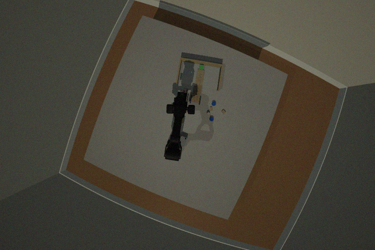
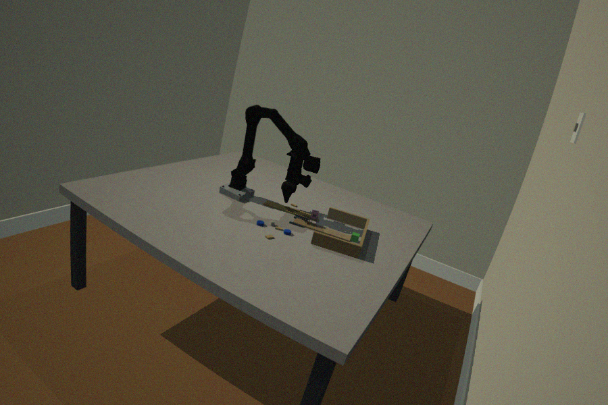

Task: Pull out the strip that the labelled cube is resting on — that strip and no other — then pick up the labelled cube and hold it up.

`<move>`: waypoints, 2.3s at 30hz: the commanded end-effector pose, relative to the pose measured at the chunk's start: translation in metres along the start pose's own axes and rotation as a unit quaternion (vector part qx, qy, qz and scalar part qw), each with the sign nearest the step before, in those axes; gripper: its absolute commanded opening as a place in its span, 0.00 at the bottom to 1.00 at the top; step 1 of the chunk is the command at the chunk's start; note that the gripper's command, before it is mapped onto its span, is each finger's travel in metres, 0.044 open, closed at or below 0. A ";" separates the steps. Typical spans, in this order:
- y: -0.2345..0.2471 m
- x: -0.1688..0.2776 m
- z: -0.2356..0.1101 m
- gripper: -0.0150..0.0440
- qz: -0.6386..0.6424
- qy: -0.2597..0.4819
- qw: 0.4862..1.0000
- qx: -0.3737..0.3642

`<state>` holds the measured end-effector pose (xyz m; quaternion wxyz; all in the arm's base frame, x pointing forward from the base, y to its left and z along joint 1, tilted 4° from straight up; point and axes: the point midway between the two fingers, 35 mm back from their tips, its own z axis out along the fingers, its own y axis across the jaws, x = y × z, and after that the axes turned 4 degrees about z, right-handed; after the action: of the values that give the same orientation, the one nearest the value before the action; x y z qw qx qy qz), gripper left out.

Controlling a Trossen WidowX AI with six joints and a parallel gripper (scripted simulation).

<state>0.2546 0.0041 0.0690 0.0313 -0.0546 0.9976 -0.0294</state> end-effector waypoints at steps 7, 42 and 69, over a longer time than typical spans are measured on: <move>-0.003 -0.036 -0.004 1.00 -0.002 -0.001 1.000 0.000; -0.008 -0.136 -0.010 0.73 -0.002 -0.004 1.000 0.000; -0.007 -0.136 0.034 0.68 -0.002 -0.004 1.000 0.000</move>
<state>0.3929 0.0105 0.0502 0.0359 -0.0553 0.9974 -0.0295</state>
